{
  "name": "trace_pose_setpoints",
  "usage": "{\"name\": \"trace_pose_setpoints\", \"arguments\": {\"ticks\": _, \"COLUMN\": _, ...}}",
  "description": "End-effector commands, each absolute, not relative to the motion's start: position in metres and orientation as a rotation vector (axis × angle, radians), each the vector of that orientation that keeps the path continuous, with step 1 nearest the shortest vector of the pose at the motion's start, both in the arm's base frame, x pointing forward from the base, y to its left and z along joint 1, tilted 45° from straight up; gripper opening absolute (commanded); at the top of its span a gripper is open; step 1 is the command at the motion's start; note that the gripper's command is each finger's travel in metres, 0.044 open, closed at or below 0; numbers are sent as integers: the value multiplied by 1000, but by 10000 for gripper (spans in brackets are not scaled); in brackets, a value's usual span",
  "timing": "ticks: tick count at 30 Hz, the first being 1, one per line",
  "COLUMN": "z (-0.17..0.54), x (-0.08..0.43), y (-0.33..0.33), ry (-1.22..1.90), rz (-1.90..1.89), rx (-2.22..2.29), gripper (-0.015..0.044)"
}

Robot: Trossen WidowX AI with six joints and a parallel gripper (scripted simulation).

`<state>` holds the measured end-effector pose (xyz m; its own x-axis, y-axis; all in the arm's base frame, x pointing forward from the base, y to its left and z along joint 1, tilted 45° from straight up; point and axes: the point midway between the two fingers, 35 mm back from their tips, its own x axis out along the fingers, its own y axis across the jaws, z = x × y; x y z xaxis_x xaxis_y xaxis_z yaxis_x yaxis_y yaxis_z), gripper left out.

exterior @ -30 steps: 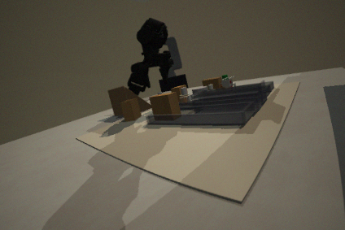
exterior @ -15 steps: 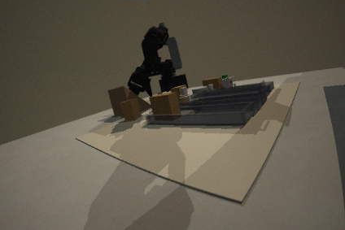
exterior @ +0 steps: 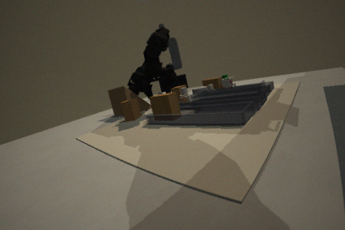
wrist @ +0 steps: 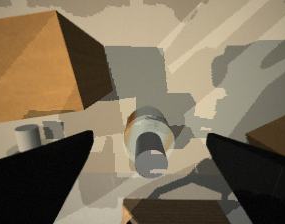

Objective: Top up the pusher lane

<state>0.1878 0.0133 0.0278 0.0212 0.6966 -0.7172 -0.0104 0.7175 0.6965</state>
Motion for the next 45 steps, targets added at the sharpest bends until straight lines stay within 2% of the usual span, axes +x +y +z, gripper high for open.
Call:
{"name": "trace_pose_setpoints", "arguments": {"ticks": 1, "z": 23, "x": 186, "y": 19, "ry": 1466, "rz": 604, "rx": 610, "gripper": 440}}
{"name": "trace_pose_setpoints", "arguments": {"ticks": 6, "z": 20, "x": 186, "y": 23, "ry": 1466, "rz": 605, "rx": 611, "gripper": 440}}
{"name": "trace_pose_setpoints", "arguments": {"ticks": 16, "z": 20, "x": 186, "y": 23, "ry": 1466, "rz": 605, "rx": 611, "gripper": 177}}
{"name": "trace_pose_setpoints", "arguments": {"ticks": 22, "z": 20, "x": 186, "y": 23, "ry": 1466, "rz": 605, "rx": 611, "gripper": 138}}
{"name": "trace_pose_setpoints", "arguments": {"ticks": 27, "z": 28, "x": 188, "y": 14, "ry": 1466, "rz": 600, "rx": 608, "gripper": 6}}
{"name": "trace_pose_setpoints", "arguments": {"ticks": 45, "z": 100, "x": 181, "y": -45, "ry": 1469, "rz": 601, "rx": 609, "gripper": 0}}
